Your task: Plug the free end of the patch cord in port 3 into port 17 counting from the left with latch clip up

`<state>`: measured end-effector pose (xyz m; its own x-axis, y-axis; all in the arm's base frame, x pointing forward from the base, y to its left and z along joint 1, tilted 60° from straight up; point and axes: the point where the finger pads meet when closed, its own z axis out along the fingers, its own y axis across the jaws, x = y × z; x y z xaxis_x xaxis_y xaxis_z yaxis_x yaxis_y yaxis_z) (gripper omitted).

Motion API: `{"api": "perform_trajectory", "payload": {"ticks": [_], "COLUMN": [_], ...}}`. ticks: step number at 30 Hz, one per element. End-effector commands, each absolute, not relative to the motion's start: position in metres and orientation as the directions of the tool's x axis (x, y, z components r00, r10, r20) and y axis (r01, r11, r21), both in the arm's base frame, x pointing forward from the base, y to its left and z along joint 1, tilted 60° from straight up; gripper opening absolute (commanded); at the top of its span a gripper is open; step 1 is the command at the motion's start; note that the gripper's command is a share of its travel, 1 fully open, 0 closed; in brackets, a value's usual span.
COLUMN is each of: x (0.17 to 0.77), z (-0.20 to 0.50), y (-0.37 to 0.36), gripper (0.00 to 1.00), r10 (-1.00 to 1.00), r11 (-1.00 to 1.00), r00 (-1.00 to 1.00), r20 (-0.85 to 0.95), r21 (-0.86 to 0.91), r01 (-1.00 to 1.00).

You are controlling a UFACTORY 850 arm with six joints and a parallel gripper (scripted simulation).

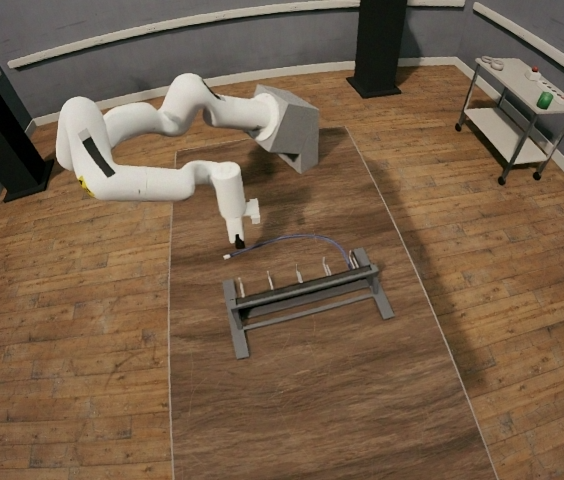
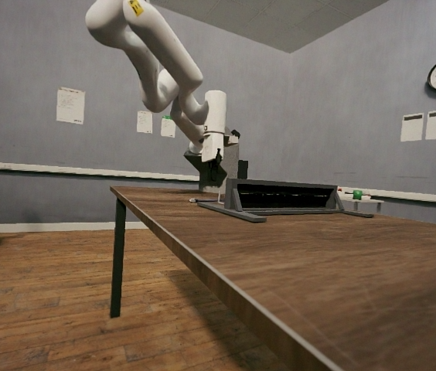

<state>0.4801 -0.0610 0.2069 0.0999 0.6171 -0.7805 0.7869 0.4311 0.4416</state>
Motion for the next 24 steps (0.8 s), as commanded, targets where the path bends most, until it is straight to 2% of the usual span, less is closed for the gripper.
{"api": "perform_trajectory", "payload": {"ticks": [1, 12, 24], "x": [0.494, 0.507, 0.517], "z": [0.193, 0.175, 0.145], "y": [-0.038, -0.006, 0.045], "gripper": [0.00, 0.00, 0.00], "r10": [0.652, 0.716, 0.821], "r11": [0.392, 0.332, 0.208], "r00": [0.231, 0.342, 0.428], "r20": [-0.722, -0.608, -0.379], "r21": [0.582, 0.728, 0.895], "r01": [0.712, 0.599, 0.394]}}
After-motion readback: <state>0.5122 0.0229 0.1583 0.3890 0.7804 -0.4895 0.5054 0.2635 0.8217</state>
